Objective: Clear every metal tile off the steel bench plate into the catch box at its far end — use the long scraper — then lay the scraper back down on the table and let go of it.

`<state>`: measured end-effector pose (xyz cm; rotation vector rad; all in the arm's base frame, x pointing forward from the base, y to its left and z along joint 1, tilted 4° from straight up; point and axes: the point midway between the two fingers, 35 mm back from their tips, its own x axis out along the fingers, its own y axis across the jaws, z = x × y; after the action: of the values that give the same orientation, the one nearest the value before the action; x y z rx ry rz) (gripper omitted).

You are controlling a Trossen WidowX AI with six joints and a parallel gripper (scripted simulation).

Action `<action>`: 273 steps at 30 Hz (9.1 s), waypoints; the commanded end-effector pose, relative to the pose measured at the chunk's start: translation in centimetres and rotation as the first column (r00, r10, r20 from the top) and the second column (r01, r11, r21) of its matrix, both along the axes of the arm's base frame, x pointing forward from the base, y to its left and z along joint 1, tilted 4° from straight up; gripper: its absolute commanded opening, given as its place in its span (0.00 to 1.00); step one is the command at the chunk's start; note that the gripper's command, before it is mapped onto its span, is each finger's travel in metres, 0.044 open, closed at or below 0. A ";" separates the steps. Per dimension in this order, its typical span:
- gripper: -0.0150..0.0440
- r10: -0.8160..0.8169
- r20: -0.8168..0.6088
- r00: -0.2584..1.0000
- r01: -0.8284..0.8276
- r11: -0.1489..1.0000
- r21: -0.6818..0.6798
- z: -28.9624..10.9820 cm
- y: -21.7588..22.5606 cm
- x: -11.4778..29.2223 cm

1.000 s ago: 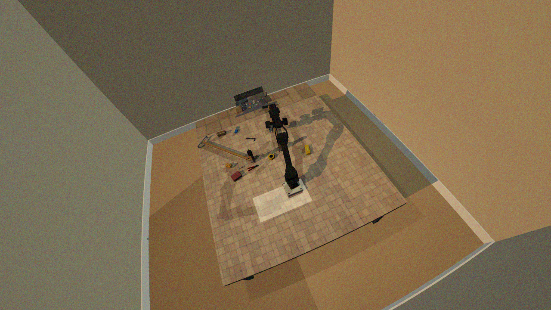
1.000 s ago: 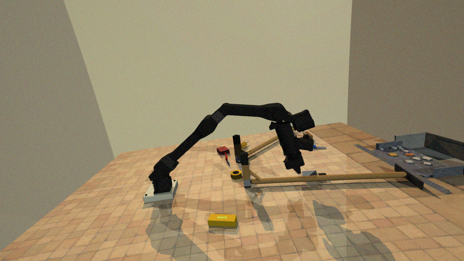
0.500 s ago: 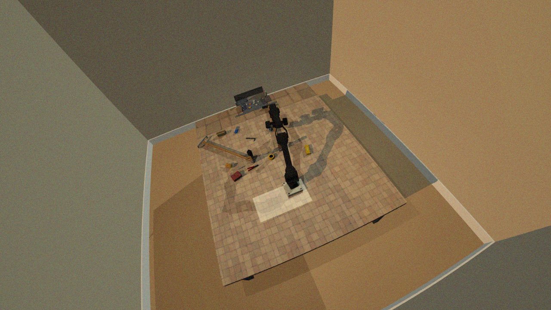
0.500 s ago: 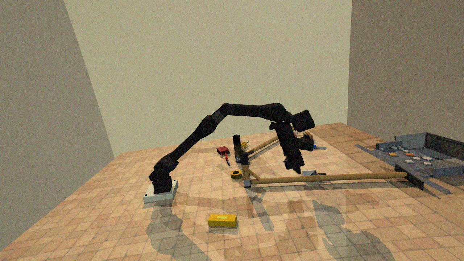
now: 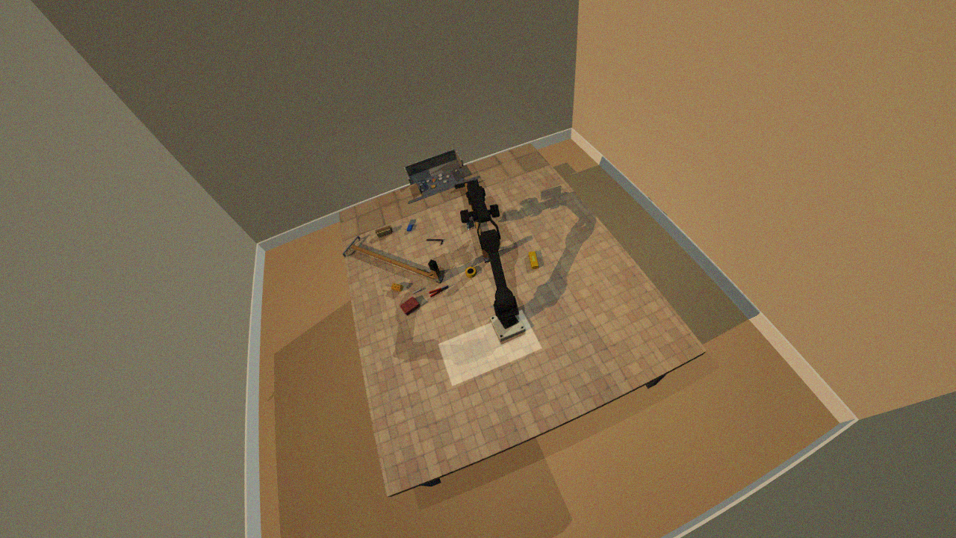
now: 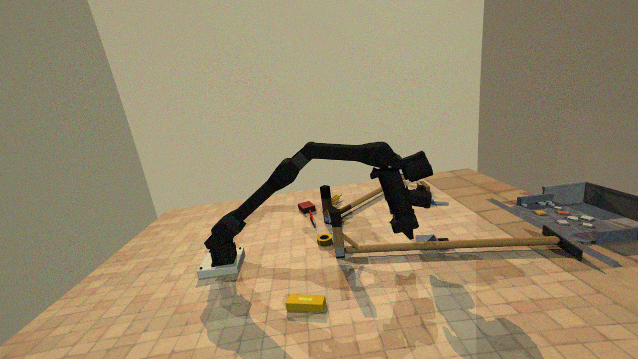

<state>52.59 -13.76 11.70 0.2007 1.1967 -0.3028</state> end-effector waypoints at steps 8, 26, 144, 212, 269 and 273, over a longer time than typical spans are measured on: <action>0.25 0.000 0.000 1.000 0.000 1.000 0.000 0.0 0.0 0.0; 0.25 0.000 -0.001 1.000 0.000 1.000 0.000 0.0 0.0 0.0; 1.00 0.242 0.750 0.616 -0.106 0.968 -0.226 29.2 6.9 -23.1; 1.00 0.316 0.803 0.505 -0.098 0.945 -0.310 30.0 8.5 -27.5; 1.00 0.164 0.562 0.811 -0.099 0.984 -0.146 23.3 2.9 -13.5; 1.00 0.154 0.540 0.828 -0.096 0.986 -0.134 22.6 2.7 -12.6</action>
<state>39.33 -10.85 34.52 0.0993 0.5998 -0.1606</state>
